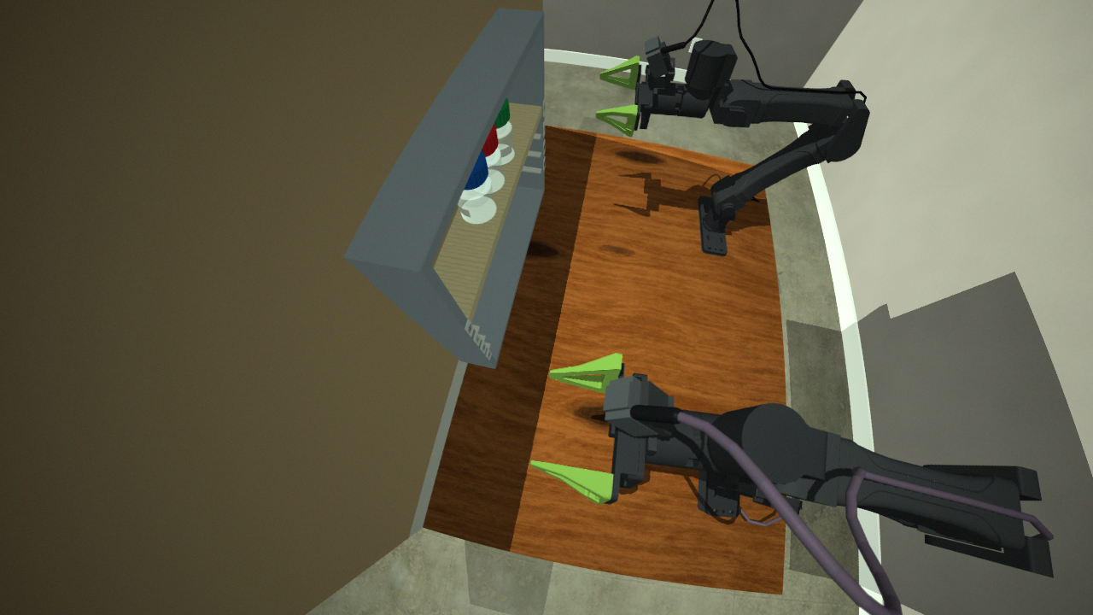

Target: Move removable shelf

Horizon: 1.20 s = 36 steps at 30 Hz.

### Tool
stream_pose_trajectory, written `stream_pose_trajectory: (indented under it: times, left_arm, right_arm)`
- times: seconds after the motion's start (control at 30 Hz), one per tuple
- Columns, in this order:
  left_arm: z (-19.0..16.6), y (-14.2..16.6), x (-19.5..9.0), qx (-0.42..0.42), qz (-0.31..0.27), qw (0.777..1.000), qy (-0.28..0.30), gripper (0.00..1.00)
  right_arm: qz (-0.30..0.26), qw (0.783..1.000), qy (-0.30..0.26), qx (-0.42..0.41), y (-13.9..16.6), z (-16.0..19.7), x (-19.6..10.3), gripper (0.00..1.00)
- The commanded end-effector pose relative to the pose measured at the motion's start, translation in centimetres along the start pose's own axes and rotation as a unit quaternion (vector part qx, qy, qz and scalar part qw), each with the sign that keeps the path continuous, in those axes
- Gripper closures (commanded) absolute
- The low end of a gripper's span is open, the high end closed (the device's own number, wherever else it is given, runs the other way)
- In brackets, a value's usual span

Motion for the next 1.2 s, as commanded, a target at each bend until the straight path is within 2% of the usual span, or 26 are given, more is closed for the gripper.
stream_pose_trajectory:
  times: [0.0,1.17]
  left_arm:
    - [0.5,-1.3,-0.9,0.021,-0.026,0.999,-0.021,0.0]
    - [-4.7,1.1,-1.7,0.187,-0.028,0.982,-0.023,0.0]
  right_arm:
    - [-0.037,0.999,0.009,-0.019,-1.6,-0.1,-1.0,0.0]
    - [-0.033,0.982,0.02,-0.184,1.9,1.9,-2.0,0.0]
Point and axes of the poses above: on each arm, the point where the finger pads meet when closed, its own x axis out along the fingers, its own z axis across the jaws, y = z × x, the point moved 5 cm from there along -x, back along the fingers, and after that the axes turned 10 degrees about x, right-handed, at the moved point
